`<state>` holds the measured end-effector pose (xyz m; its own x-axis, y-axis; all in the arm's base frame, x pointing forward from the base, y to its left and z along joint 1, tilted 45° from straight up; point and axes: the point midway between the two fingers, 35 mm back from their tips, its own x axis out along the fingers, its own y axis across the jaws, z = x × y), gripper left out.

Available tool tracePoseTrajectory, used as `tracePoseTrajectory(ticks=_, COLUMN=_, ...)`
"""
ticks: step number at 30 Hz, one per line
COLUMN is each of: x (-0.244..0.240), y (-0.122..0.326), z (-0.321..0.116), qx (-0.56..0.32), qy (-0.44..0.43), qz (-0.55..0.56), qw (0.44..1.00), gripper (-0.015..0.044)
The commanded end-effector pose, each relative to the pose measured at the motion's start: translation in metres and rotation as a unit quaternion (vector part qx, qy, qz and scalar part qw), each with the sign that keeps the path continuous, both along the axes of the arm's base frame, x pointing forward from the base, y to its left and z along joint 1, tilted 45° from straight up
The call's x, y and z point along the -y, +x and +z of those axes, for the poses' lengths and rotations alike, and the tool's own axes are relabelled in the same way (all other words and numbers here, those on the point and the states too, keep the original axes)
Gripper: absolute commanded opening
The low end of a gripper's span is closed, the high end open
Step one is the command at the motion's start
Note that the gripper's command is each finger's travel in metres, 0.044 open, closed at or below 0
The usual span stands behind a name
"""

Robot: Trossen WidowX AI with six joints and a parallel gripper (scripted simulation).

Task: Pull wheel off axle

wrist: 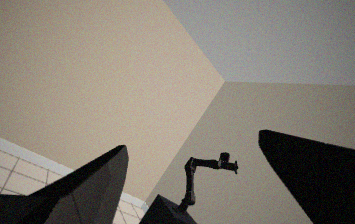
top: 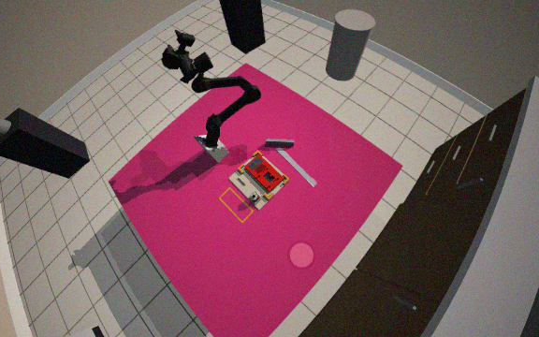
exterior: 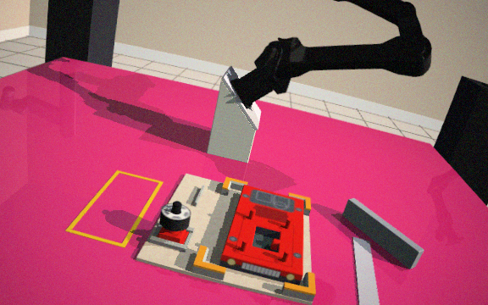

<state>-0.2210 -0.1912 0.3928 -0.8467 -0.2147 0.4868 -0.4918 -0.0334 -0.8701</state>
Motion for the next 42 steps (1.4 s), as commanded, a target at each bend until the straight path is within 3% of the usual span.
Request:
tracePoseTrajectory(ticks=1, x=0.002, y=0.0, z=0.0, qx=0.001, qy=0.001, qz=0.003, qw=1.0, gripper=0.0374)
tracePoseTrajectory(ticks=4, x=0.025, y=0.005, z=-0.006, qx=0.011, qy=0.015, qz=0.045, qw=0.999, gripper=0.03)
tracePoseTrajectory(ticks=11, x=0.091, y=0.032, z=-0.027, qx=0.048, qy=0.056, qz=0.166, qw=0.983, gripper=0.03)
tracePoseTrajectory(ticks=25, x=0.168, y=0.108, z=-0.069, qx=0.113, qy=0.114, qz=0.339, qw=0.927, gripper=0.03)
tracePoseTrajectory(ticks=42, x=0.227, y=0.229, z=-0.131, qx=0.183, qy=0.205, qz=0.518, qw=0.81, gripper=0.03)
